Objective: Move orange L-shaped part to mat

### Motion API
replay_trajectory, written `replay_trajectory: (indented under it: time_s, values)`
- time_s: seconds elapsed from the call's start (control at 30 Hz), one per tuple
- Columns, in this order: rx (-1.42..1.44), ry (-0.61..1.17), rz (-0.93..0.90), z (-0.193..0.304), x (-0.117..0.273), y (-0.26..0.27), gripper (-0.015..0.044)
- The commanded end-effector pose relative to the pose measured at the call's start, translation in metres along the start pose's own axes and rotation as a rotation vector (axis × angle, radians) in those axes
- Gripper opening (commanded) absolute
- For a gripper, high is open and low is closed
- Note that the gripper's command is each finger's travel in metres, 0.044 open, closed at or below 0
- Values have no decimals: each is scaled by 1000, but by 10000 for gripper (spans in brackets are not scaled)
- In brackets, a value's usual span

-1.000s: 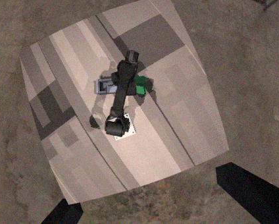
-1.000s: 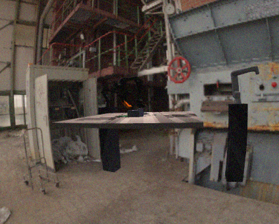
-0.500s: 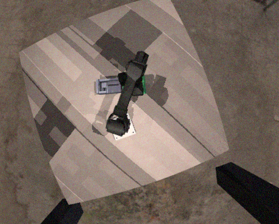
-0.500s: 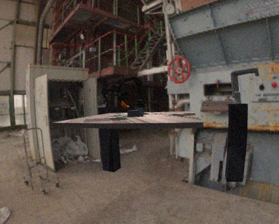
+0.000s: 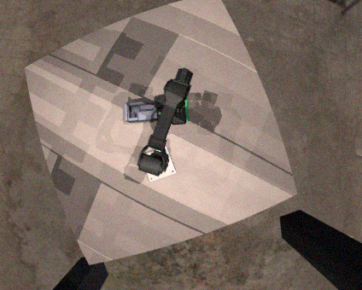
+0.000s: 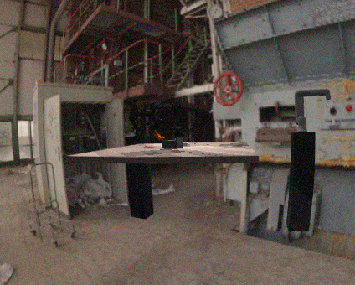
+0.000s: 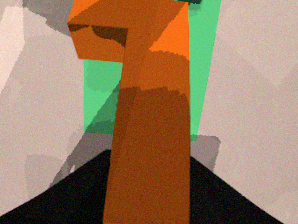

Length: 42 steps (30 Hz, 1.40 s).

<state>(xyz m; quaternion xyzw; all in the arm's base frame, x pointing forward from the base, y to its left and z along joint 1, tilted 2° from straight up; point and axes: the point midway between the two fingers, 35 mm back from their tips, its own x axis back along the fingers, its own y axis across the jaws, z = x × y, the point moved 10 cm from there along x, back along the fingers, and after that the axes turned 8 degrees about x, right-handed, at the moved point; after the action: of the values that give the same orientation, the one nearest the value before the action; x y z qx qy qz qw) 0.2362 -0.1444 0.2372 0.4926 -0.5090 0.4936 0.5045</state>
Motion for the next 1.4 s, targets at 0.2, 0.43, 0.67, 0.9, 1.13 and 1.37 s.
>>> replay_trajectory:
  time_s: [0.2,0.43,0.67,0.9,1.13,1.37]
  values:
    - [4,1,-5,0,-16,0,0]
    - [4,1,-5,0,-27,0,0]
    - [4,1,-5,0,-38,0,0]
    - [4,1,-5,0,-49,1,0]
    - [4,1,-5,0,-59,1,0]
    - [4,1,-5,0,-60,1,0]
